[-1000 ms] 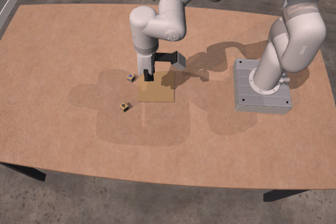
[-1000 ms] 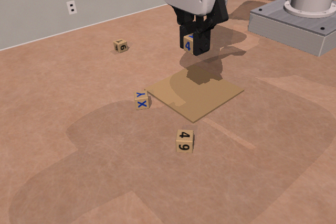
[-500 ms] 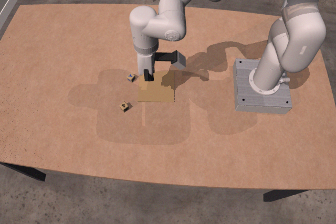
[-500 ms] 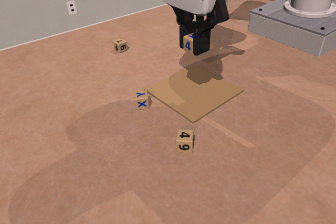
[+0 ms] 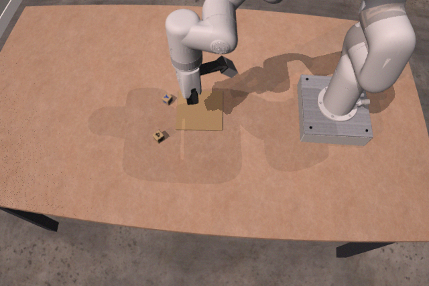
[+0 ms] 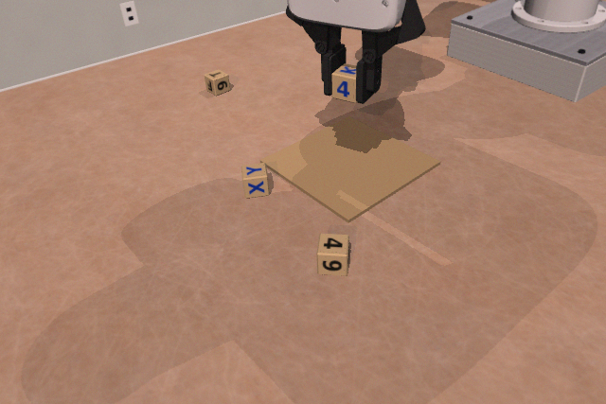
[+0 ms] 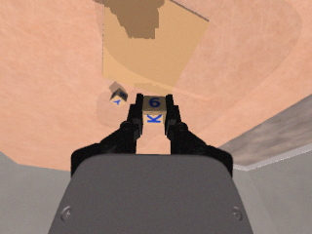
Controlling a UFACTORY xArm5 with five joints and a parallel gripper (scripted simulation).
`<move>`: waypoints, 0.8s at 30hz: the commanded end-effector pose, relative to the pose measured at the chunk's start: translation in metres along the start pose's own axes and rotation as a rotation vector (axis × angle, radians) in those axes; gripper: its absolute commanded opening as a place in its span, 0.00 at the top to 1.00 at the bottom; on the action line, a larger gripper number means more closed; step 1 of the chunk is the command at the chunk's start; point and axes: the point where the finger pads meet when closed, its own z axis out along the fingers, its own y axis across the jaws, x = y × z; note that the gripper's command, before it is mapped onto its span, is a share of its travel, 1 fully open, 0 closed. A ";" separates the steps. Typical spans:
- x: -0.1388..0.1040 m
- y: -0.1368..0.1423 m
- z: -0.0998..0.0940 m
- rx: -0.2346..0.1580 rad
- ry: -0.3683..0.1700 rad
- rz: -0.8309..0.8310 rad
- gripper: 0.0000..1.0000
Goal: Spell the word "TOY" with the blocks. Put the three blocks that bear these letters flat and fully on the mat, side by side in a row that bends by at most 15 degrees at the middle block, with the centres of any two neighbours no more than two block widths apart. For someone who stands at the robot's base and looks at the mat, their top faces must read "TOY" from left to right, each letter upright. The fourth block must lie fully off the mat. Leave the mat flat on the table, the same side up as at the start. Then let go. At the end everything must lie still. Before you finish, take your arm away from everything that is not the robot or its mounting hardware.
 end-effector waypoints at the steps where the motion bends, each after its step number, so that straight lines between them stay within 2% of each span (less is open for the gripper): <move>1: -0.001 0.000 0.000 0.001 -0.004 -0.071 0.79; 3: -0.001 0.000 0.001 0.001 -0.004 -0.189 0.79; 16: -0.001 -0.001 0.006 0.002 -0.003 -0.600 0.79; 18: -0.001 -0.001 0.006 0.002 -0.003 -0.600 0.79; 20: -0.001 -0.001 0.008 0.002 -0.003 -0.718 0.79; 24: -0.001 -0.001 0.009 0.003 -0.003 -0.826 0.79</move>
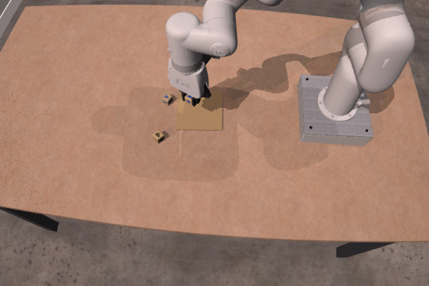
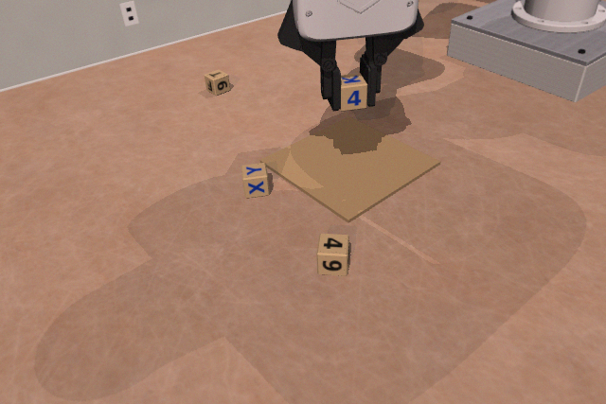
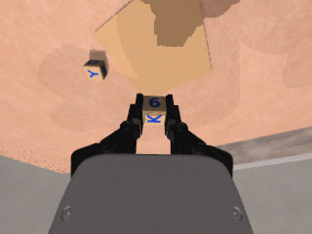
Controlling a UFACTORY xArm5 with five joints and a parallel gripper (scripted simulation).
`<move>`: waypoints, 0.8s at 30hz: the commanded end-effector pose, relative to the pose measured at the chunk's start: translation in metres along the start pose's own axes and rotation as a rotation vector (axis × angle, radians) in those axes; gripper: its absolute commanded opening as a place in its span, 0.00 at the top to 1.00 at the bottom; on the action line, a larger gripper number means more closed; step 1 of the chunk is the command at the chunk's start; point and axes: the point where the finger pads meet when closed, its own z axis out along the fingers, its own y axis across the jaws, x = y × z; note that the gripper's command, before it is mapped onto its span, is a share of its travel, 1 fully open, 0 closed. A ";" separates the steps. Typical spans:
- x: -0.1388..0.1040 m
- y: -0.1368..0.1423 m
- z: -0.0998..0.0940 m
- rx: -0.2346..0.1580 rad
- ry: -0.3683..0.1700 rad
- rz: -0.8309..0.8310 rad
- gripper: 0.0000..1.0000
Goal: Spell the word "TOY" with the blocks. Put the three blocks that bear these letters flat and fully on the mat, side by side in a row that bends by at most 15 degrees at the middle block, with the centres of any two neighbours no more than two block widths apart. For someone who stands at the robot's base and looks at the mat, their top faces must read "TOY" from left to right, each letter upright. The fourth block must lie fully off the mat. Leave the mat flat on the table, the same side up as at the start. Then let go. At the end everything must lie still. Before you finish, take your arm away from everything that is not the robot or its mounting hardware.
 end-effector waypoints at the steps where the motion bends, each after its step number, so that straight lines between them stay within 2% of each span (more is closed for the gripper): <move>1: -0.001 -0.001 0.001 0.003 -0.002 -0.139 0.79; 9: -0.001 -0.001 0.004 0.004 -0.001 -0.409 0.79; 11: -0.001 -0.001 0.004 0.004 -0.001 -0.409 0.79; 12: -0.001 -0.001 0.005 0.004 -0.001 -0.493 0.79; 24: 0.000 -0.001 0.010 0.004 -0.001 -0.869 0.79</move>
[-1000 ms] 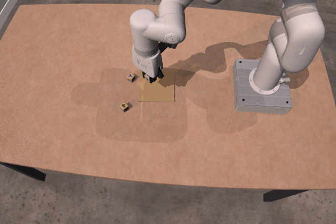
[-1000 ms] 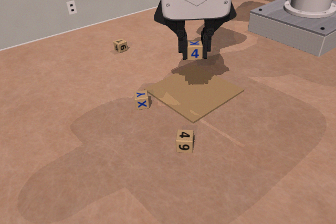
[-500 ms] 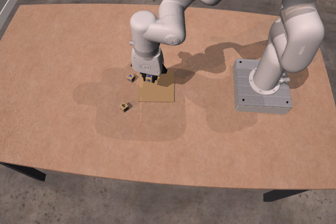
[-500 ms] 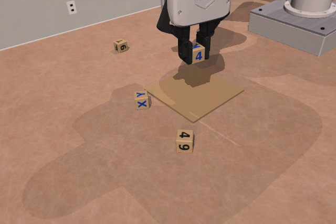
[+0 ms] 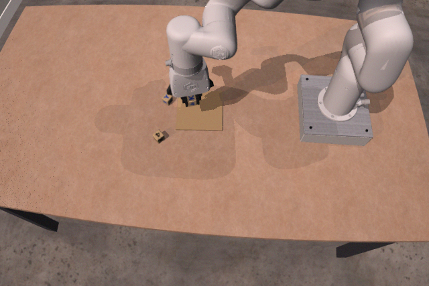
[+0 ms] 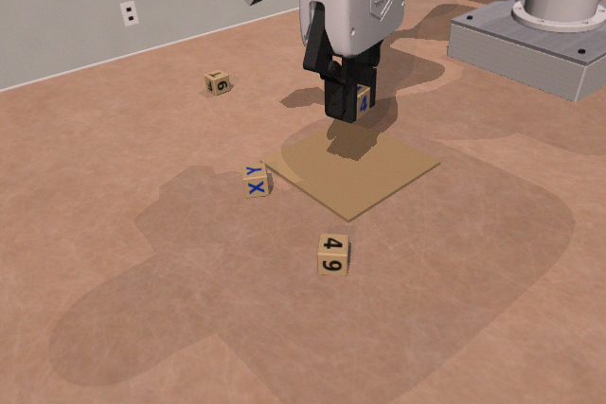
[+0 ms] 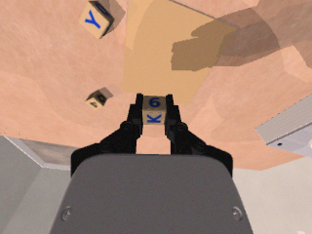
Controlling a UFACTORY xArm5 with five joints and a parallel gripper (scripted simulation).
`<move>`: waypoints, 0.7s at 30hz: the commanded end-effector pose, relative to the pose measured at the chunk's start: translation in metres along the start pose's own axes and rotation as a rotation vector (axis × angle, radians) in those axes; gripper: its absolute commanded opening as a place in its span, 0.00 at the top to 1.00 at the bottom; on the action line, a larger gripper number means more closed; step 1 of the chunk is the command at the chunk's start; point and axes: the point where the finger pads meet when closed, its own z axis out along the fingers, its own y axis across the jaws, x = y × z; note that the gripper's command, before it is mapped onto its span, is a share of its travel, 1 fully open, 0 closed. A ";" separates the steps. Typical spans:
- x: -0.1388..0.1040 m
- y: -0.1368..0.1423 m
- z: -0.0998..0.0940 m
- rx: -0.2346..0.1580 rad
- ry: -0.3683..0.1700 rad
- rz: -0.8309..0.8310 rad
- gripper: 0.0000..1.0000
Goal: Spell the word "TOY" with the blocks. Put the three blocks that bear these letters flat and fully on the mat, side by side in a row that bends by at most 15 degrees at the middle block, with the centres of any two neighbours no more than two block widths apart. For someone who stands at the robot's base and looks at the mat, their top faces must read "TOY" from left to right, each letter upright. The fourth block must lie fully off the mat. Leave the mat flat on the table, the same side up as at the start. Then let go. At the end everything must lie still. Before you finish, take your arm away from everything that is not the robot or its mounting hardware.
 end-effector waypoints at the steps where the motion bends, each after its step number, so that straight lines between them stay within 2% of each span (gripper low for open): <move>1: 0.000 -0.001 0.000 0.004 0.001 -0.139 0.79; 4: 0.000 -0.001 0.001 0.004 0.001 -0.173 0.79; 6: 0.000 -0.001 0.002 0.004 0.001 -0.290 0.79; 19: 0.000 -0.001 0.008 0.003 0.002 -0.702 0.79; 21: 0.000 -0.001 0.008 0.003 0.002 -0.702 0.79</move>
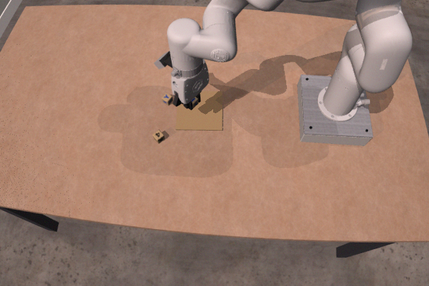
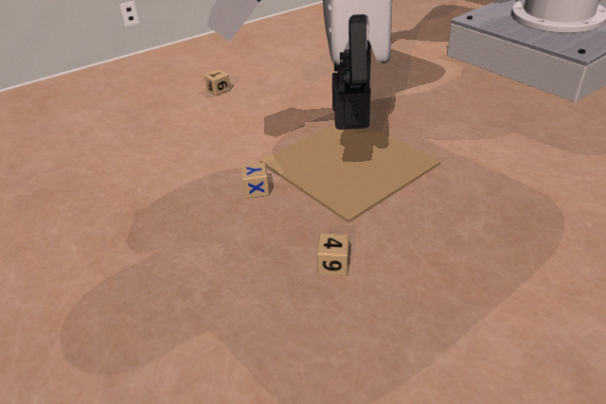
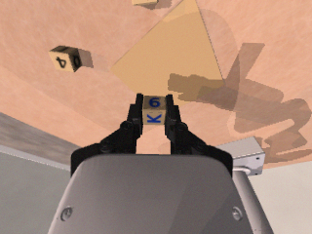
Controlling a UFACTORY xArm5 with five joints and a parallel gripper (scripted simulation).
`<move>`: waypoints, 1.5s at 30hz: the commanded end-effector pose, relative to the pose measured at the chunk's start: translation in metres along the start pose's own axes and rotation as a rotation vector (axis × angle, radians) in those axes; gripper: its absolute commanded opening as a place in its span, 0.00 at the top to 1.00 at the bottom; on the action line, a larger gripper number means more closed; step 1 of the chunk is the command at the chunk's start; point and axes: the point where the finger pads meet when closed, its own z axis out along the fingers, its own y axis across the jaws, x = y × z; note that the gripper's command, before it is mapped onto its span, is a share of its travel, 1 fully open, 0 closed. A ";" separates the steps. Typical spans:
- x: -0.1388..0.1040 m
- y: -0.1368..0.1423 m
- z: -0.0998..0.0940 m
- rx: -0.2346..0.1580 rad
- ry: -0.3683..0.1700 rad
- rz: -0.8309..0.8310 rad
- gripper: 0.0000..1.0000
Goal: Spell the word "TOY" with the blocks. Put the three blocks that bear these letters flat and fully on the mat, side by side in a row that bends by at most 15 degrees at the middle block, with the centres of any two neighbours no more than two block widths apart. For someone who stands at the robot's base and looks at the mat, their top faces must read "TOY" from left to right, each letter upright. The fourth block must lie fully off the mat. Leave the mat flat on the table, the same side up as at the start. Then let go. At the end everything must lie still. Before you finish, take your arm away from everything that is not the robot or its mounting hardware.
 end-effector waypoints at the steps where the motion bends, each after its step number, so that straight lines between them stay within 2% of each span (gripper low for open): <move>1: 0.001 -0.001 0.000 0.002 0.003 -0.103 0.79; 15: 0.001 0.000 0.006 0.002 0.004 -0.568 0.79; 24: 0.001 0.000 0.007 0.001 0.004 -0.694 0.79; 36: 0.001 0.000 0.008 0.003 0.007 -0.714 0.79; 41: 0.001 0.000 0.009 0.021 0.057 -0.714 0.79; 45: 0.000 0.000 0.008 0.058 0.155 -0.712 0.79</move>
